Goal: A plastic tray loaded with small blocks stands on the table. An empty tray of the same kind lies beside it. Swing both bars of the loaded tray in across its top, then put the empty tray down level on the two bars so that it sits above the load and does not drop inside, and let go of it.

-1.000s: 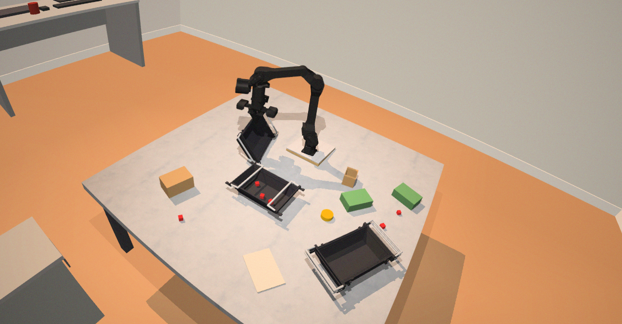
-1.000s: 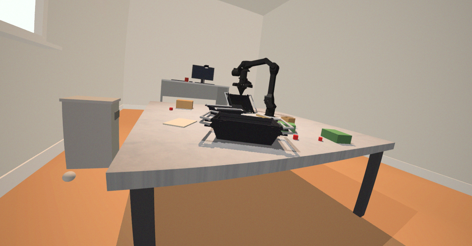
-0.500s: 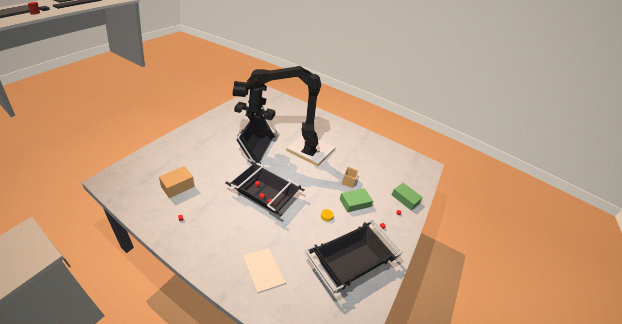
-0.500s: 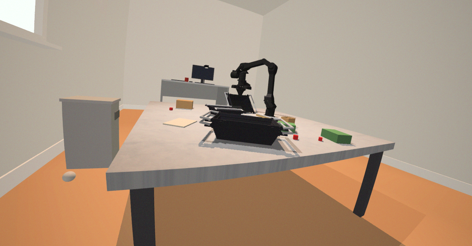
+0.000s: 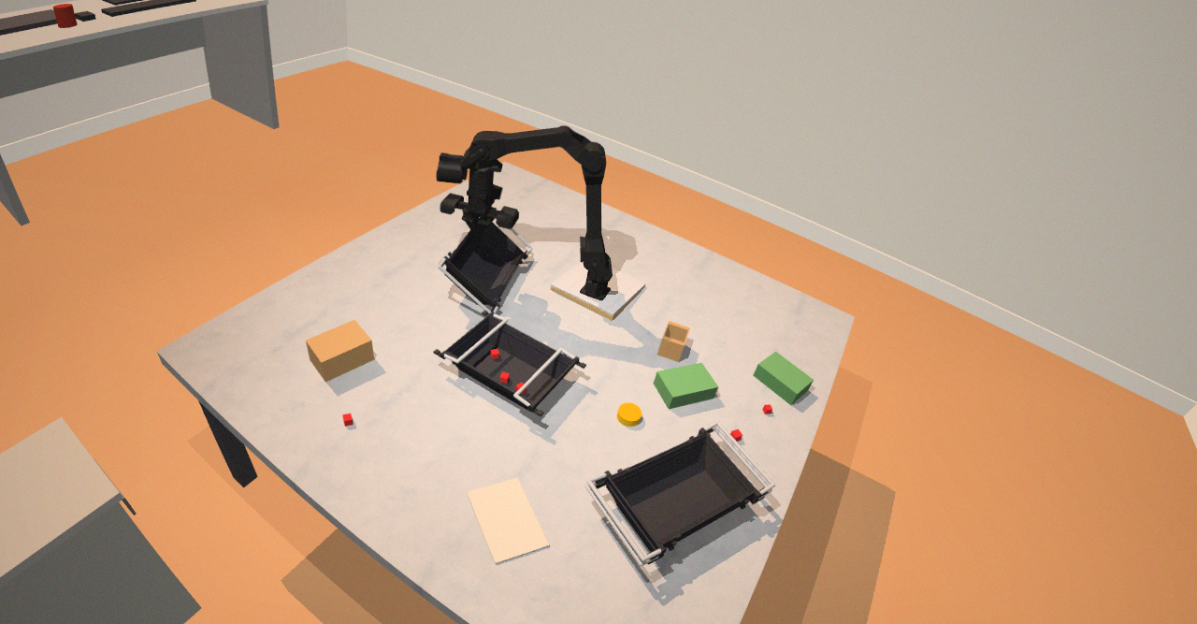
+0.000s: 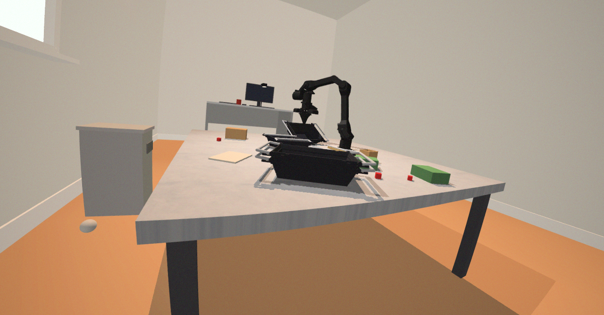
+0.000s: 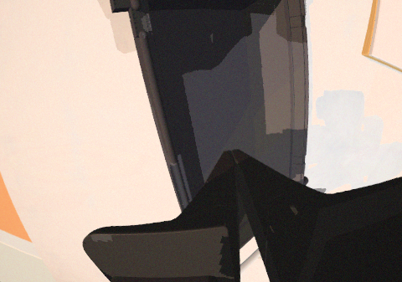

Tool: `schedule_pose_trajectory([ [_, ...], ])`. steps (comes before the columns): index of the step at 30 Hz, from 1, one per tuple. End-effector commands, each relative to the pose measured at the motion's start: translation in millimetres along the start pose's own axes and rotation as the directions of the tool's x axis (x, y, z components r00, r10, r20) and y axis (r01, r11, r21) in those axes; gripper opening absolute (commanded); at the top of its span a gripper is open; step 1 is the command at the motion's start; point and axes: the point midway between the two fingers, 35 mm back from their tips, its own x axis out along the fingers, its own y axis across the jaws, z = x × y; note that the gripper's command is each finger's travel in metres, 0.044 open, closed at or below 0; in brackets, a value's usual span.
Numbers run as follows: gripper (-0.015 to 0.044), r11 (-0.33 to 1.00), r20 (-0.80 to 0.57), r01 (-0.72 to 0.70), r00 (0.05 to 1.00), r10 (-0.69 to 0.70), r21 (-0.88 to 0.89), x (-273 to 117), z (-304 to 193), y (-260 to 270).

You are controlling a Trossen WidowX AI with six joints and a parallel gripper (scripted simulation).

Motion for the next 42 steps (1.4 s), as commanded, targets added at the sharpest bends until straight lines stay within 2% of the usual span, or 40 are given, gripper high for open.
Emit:
schedule_pose_trajectory([
  [1,0.0000,1.000,0.000,-0.003,1.000,0.003,-0.005,-1.4,0.0,6.1],
  [5,0.0000,1.000,0.000,-0.003,1.000,0.003,-0.005,-3.4,-0.1,10.9],
  [13,0.0000,1.000,0.000,-0.002,1.000,0.002,-0.005,-48.2,1.4,3.0],
  [14,0.0000,1.000,0.000,0.000,1.000,0.000,-0.007,-37.6,0.8,5.2],
  [42,0.0000,1.000,0.000,0.000,1.000,0.000,-0.007,-37.6,0.8,5.2],
])
